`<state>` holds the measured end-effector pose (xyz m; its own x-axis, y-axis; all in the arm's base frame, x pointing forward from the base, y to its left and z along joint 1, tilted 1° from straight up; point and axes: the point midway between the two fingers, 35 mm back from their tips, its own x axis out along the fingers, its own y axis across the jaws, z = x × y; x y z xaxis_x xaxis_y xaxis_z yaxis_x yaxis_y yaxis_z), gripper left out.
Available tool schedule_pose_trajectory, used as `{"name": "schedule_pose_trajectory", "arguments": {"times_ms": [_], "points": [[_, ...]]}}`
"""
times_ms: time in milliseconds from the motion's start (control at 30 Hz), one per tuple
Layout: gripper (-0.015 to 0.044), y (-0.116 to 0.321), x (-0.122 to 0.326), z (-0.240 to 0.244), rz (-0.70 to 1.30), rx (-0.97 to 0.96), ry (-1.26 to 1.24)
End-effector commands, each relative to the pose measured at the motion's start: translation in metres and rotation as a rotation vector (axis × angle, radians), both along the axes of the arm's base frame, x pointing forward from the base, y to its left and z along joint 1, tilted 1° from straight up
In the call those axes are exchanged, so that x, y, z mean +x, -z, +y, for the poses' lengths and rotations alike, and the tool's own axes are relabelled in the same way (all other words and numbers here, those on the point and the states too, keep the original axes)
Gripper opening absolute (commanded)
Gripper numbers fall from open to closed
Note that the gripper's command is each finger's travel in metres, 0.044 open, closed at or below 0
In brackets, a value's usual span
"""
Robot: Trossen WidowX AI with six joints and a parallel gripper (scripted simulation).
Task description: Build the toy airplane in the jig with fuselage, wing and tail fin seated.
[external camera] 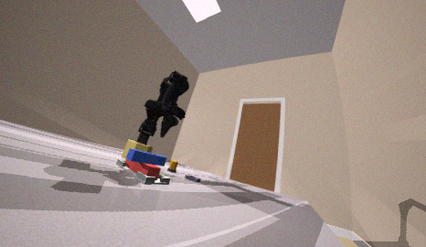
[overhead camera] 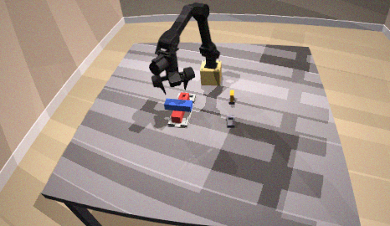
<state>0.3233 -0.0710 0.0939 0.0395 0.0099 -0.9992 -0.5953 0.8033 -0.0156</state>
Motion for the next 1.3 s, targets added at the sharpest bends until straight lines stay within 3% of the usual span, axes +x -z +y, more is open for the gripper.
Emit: {"name": "schedule_pose_trajectory", "arguments": {"times_ms": [0, 333, 567, 833, 1067, 1267], "points": [[0.044, 0.0, 0.0, 0.0, 0.01, 0.017, 0.412], [0.044, 0.0, 0.0, 0.002, 0.01, 0.017, 0.412], [0.044, -0.004, -0.027, 0.099, 0.014, 0.024, 0.412], [0.044, -0.002, -0.097, 0.188, 0.022, 0.031, 0.412], [0.044, 0.004, -0.165, 0.227, 0.029, 0.036, 0.412], [0.044, 0.026, -0.166, 0.23, 0.029, 0.036, 0.412]]}}
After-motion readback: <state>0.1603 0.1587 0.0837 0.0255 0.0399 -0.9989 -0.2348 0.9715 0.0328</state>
